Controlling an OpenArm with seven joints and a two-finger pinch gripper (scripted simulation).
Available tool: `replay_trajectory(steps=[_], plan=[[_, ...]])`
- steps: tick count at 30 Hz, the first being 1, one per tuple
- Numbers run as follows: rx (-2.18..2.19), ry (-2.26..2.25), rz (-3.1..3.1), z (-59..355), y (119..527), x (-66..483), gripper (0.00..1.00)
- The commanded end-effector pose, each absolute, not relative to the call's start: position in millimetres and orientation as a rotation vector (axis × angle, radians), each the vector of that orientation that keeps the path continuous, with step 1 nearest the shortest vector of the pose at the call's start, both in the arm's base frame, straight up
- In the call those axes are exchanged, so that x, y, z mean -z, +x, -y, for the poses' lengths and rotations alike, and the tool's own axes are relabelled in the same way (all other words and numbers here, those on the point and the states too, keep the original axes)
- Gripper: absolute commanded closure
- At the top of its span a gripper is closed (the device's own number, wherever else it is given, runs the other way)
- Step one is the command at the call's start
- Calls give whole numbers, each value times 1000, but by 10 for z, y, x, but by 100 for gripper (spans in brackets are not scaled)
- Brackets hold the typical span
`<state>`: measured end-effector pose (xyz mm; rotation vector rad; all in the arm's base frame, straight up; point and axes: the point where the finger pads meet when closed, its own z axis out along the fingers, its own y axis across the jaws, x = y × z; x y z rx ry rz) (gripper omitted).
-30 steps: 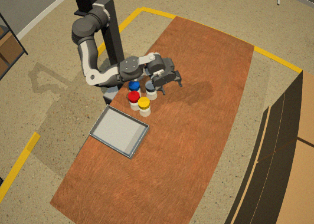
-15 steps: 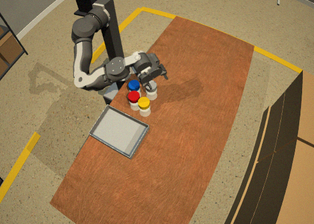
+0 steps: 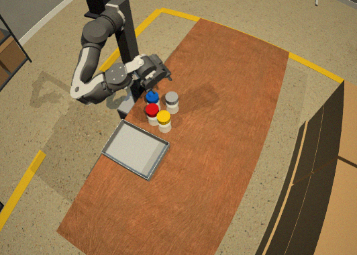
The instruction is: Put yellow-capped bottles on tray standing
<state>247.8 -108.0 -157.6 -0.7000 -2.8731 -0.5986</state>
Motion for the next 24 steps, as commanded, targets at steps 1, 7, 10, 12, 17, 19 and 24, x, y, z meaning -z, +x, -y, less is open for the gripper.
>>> replay_trajectory(steps=[1,7,10,12,17,19,24], plan=[[607,-683,2862,1058,2466,1567,58],[613,-690,2864,1058,2476,1562,58],[613,-690,2864,1058,2476,1562,58],[613,-690,2864,1058,2476,1562,58],[613,-690,2864,1058,2476,1562,58],[613,-690,2864,1058,2476,1562,58],[614,-690,2863,1058,2475,1562,58]])
